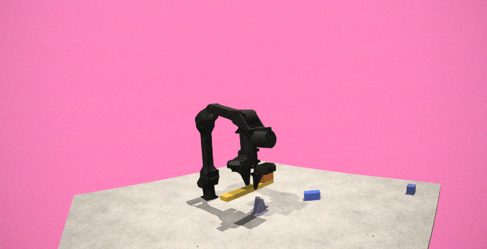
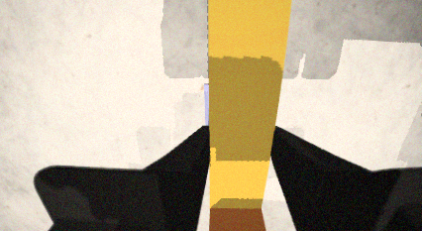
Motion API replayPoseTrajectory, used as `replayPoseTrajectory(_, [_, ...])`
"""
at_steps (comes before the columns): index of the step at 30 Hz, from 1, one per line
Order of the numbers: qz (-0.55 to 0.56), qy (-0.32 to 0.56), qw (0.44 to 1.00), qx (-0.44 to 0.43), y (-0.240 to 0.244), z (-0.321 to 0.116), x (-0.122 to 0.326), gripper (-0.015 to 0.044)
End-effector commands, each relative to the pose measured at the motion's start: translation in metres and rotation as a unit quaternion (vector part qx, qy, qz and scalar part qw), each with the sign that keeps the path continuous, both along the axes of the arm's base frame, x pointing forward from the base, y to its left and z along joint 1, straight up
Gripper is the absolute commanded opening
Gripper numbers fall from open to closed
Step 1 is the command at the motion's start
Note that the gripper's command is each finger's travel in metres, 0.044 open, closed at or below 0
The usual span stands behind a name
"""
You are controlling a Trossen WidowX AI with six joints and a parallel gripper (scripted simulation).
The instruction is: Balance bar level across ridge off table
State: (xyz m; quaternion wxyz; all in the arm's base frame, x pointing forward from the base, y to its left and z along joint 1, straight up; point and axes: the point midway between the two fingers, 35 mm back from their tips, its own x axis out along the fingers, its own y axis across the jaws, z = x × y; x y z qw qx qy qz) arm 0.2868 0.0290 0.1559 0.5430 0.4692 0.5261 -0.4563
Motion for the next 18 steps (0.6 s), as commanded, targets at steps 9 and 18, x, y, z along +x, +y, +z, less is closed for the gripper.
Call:
replayPoseTrajectory(9, [0.006,-0.001,1.0,0.002,0.002,-0.019,0.004,0.0])
replayPoseTrajectory(18, [0.009,-0.001,1.0,0.002,0.002,-0.032,0.006,0.0])
